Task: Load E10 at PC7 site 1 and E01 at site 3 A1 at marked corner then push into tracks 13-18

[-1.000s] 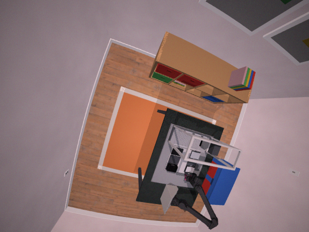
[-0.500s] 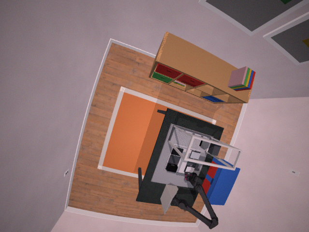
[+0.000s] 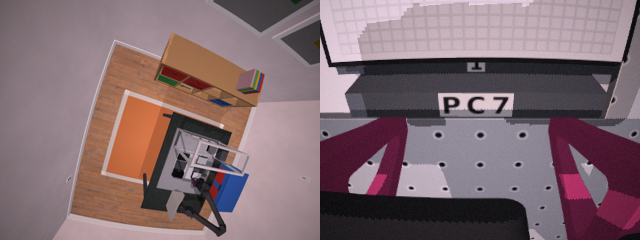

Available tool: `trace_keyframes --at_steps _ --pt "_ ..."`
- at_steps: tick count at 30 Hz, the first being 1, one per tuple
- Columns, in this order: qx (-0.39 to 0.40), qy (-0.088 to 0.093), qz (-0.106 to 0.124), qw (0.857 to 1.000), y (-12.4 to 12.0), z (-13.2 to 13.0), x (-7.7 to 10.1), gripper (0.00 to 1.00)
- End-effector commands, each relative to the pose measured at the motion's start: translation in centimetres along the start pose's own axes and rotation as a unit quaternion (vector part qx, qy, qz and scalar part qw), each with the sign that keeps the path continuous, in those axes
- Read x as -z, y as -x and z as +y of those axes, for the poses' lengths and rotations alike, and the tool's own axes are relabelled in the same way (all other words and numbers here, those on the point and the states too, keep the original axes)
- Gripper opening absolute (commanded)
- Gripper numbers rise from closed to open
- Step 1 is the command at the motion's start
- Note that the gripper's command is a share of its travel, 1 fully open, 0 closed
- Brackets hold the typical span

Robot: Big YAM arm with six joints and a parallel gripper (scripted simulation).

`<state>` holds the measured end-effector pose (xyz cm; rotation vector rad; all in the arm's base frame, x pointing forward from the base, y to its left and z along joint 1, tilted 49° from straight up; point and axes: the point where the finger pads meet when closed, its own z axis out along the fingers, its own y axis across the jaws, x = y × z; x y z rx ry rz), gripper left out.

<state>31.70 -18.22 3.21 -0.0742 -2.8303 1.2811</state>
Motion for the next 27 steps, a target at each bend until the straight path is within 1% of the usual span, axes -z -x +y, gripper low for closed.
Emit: trace_keyframes --at_steps 1,2,6,12,27 --pt "-0.007 0.000 -0.006 1.000 1.2 -0.5 0.0 0.80" --pt "0.000 0.001 0.000 1.000 0.4 0.0 -0.3 0.80" --pt "-0.006 0.000 -0.006 1.000 1.5 -0.4 0.1 0.80" --pt "-0.004 0.001 -0.005 1.000 1.6 -0.3 0.2 0.80" --pt "-0.005 0.001 -0.011 1.000 2.4 -0.1 0.5 0.80"
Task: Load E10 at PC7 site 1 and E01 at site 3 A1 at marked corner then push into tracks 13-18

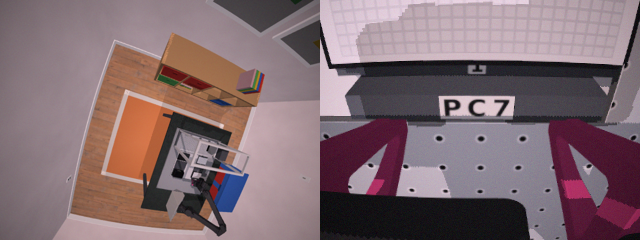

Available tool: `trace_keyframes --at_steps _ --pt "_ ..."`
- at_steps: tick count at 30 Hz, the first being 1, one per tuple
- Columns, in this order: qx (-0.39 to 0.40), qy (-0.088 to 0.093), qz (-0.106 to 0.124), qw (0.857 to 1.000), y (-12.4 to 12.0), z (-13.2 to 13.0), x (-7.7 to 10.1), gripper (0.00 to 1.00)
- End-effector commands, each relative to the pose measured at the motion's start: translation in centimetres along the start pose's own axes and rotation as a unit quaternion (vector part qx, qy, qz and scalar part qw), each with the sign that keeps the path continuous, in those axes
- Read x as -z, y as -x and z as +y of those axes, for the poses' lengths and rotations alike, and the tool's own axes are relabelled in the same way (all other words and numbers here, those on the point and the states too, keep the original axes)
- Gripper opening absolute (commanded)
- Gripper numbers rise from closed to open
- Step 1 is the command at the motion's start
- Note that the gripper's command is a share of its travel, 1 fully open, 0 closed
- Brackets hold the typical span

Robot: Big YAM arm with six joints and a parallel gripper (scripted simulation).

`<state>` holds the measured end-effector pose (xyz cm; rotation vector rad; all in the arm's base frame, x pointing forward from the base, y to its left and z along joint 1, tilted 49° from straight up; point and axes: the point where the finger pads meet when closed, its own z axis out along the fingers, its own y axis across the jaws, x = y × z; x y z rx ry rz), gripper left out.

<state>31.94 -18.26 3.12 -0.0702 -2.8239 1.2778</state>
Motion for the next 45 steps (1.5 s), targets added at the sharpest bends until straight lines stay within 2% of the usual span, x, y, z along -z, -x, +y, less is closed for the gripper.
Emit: trace_keyframes --at_steps 1,45 --pt "-0.008 0.001 -0.014 1.000 2.3 -0.1 0.6 0.80" --pt "-0.007 0.001 -0.018 1.000 3.9 0.1 1.0 0.80"
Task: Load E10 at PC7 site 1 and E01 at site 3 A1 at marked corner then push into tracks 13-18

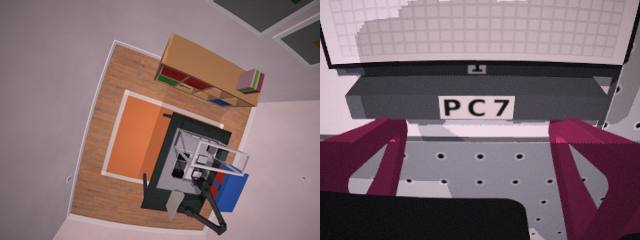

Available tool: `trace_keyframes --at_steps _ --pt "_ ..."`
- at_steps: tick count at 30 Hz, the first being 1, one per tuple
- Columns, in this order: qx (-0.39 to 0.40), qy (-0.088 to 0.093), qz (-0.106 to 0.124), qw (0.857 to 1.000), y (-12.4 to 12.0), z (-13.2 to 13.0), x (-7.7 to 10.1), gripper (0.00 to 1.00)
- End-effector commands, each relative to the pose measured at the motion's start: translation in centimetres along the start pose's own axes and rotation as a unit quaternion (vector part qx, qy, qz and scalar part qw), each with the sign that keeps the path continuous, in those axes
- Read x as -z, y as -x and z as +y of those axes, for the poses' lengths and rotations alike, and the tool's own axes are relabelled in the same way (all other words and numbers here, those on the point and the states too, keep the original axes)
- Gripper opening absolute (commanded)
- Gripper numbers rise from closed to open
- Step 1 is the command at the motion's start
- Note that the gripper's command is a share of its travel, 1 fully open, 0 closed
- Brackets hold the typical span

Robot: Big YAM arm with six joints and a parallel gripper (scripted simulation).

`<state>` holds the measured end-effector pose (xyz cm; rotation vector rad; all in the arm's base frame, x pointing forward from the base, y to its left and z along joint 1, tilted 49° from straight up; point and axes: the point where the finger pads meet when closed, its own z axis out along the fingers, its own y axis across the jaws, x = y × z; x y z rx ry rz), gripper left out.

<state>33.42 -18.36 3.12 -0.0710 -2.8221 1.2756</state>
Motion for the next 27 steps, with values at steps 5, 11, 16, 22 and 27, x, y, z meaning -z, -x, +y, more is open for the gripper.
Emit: trace_keyframes --at_steps 5,11,16,22,27 --pt "-0.008 0.000 -0.020 1.000 2.69 0.16 1.05 0.80" --pt "-0.008 0.000 -0.020 1.000 2.95 0.16 1.08 0.80" --pt "-0.008 0.000 -0.020 1.000 3.06 0.16 1.09 0.80" --pt "-0.008 0.000 -0.020 1.000 3.31 0.15 1.11 0.80" --pt "-0.009 0.000 -0.020 1.000 3.51 0.15 1.13 0.80"
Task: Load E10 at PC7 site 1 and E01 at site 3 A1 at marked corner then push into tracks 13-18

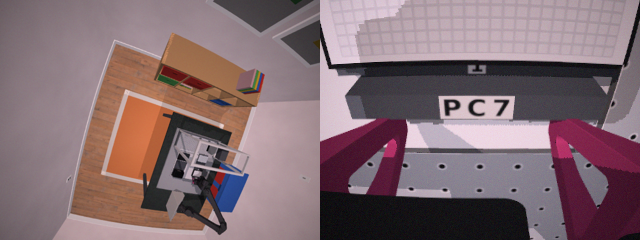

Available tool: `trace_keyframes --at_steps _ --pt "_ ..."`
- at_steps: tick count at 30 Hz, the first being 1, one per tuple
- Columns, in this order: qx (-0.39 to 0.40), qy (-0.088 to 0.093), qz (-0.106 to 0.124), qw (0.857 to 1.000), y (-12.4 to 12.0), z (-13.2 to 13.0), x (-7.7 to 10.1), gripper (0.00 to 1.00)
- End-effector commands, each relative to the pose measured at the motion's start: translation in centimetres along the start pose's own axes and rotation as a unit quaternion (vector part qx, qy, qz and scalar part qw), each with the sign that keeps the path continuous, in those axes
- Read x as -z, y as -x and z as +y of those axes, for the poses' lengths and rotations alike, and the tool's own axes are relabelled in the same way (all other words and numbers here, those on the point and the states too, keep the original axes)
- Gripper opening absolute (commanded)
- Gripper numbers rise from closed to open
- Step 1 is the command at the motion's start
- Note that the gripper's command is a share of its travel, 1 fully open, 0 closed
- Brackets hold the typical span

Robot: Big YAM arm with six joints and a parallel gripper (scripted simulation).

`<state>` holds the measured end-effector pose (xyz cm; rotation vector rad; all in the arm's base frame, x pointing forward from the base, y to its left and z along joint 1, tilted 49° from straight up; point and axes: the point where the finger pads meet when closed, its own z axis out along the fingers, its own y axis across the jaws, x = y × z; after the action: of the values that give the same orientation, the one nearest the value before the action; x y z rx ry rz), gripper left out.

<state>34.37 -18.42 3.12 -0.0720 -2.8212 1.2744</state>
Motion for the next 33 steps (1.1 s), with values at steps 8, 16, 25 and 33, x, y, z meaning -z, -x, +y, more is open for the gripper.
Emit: trace_keyframes --at_steps 8,16,25,33 --pt "-0.009 0.000 -0.021 1.000 2.8 0.2 1.1 0.80" --pt "-0.009 0.000 -0.021 1.000 3.1 0.2 1.2 0.80" --pt "-0.009 0.000 -0.021 1.000 3.4 0.2 1.2 0.80" --pt "-0.010 0.000 -0.021 1.000 3.7 0.2 1.2 0.80"
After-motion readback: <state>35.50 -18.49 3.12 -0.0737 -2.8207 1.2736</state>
